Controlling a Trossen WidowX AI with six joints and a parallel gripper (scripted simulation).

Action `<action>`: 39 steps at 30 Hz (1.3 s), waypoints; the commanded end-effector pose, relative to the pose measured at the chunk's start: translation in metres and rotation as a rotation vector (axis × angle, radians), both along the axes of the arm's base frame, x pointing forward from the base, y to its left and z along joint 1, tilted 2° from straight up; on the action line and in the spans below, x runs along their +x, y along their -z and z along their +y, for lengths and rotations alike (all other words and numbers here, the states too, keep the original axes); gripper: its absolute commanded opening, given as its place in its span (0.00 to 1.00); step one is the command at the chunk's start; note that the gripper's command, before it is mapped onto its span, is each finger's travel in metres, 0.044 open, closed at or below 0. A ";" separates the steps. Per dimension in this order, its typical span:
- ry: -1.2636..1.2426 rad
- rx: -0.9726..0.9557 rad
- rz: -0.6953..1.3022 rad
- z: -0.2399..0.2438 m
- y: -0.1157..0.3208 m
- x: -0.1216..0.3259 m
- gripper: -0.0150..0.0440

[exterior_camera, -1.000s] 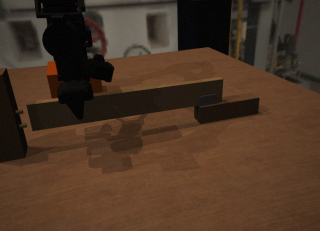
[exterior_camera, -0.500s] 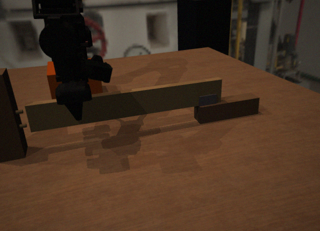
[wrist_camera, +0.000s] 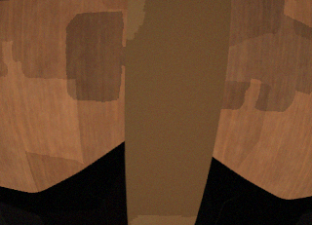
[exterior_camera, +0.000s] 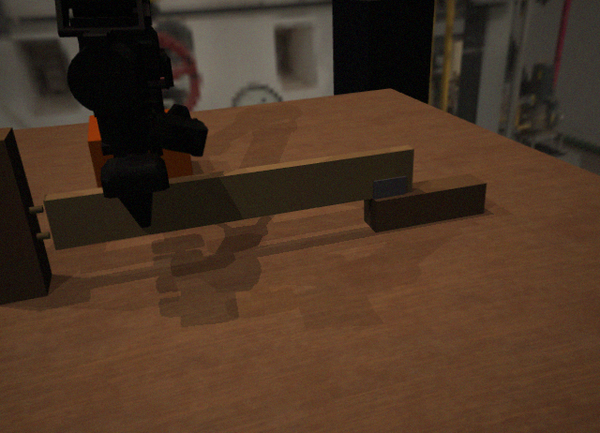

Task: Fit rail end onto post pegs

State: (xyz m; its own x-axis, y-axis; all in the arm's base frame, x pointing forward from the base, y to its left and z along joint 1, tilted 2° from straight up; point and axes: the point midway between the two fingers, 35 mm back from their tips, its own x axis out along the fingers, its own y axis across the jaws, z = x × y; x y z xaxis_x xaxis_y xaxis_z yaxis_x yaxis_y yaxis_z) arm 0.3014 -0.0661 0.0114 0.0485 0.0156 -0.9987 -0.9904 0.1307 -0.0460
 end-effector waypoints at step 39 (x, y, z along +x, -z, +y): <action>0.002 -0.007 -0.002 -0.004 -0.004 -0.002 0.25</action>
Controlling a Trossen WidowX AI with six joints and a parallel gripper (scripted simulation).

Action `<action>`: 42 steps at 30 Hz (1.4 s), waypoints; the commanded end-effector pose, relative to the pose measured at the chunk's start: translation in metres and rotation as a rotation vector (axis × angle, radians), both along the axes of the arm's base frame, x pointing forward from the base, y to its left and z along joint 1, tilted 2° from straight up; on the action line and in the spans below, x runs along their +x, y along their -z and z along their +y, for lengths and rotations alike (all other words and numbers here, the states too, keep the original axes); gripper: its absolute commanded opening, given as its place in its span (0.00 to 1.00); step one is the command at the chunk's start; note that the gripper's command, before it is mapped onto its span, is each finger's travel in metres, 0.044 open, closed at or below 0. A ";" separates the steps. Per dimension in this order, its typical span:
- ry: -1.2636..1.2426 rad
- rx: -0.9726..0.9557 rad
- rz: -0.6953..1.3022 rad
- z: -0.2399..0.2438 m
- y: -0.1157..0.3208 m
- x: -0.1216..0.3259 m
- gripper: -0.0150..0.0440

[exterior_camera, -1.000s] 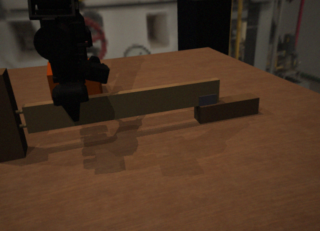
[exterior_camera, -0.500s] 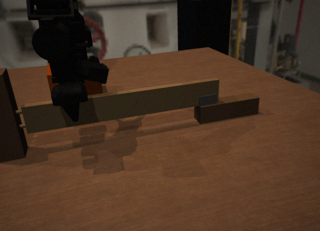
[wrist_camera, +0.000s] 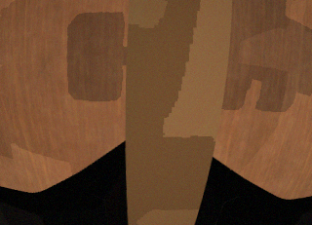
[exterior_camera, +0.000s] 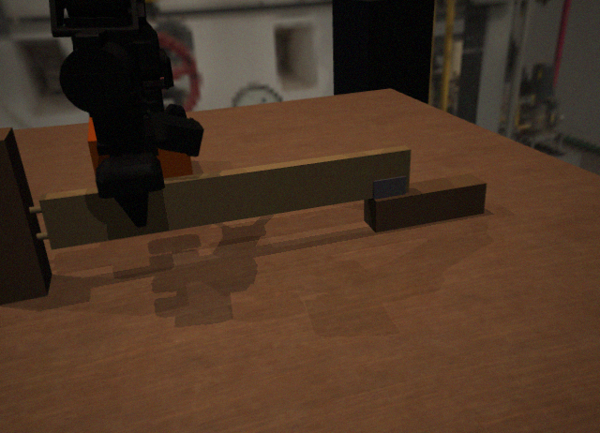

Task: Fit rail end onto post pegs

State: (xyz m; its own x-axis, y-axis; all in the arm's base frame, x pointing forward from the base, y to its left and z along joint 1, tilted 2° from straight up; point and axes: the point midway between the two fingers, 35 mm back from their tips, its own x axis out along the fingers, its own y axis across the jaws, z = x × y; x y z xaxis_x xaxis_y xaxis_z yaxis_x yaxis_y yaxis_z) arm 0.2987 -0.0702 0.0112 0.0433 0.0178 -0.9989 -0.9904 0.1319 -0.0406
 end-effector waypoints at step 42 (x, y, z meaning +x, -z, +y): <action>0.000 -0.009 -0.008 0.001 -0.002 0.002 0.25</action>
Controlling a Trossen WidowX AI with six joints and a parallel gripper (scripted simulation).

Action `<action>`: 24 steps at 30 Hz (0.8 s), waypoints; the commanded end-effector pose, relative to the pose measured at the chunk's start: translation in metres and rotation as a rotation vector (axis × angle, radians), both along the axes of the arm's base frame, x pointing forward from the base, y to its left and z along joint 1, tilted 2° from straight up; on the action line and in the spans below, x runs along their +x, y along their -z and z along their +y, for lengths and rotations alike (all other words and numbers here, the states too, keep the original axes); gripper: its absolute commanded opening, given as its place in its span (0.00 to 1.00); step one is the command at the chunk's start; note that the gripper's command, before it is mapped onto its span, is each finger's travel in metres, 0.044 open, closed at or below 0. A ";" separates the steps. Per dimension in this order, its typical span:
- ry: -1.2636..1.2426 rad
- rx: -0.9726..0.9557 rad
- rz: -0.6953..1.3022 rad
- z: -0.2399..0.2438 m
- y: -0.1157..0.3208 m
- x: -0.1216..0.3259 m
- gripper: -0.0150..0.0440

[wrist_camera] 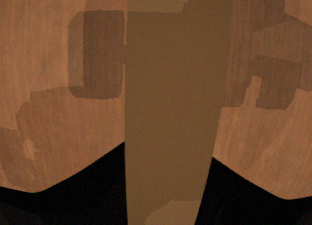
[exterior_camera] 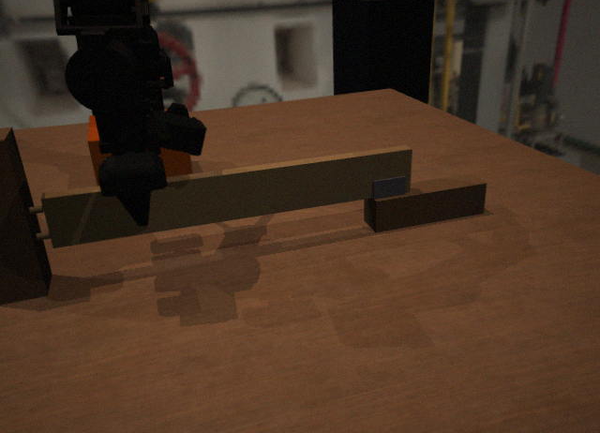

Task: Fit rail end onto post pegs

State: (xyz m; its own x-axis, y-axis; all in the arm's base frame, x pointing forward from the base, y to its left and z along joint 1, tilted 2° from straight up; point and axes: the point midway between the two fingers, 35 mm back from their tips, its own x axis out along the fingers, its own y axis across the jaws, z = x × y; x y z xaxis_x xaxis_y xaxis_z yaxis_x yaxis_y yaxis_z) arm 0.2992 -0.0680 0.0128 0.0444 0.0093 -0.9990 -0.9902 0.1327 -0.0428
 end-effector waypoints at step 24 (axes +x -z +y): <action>-0.001 0.000 -0.007 0.003 0.002 0.002 0.25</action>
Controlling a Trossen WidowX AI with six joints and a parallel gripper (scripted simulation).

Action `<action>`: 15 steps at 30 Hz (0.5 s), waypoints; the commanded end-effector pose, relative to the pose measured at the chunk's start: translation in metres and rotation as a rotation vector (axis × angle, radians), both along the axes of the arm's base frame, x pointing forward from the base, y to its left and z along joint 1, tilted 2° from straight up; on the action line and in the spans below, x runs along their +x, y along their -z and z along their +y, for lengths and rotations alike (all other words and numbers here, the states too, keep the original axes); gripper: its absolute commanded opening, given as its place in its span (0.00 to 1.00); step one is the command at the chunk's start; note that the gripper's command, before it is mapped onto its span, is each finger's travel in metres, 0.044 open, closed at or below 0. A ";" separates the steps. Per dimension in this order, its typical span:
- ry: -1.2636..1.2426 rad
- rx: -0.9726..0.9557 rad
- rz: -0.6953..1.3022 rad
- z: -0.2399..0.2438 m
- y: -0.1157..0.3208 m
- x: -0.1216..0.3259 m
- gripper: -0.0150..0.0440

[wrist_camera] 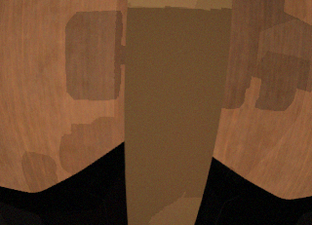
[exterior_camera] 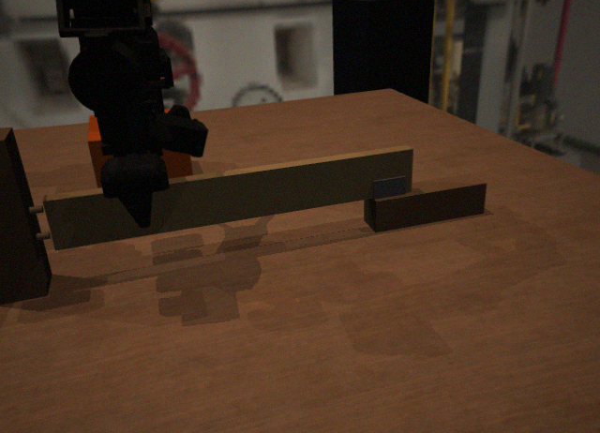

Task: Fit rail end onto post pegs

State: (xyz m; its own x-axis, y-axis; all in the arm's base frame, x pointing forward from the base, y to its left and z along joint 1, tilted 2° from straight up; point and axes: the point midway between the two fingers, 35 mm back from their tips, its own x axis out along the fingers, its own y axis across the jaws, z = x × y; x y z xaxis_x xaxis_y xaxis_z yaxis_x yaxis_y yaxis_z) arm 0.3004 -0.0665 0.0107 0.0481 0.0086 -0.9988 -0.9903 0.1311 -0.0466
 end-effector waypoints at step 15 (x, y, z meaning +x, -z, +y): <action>0.001 0.001 -0.003 0.001 -0.003 0.000 0.25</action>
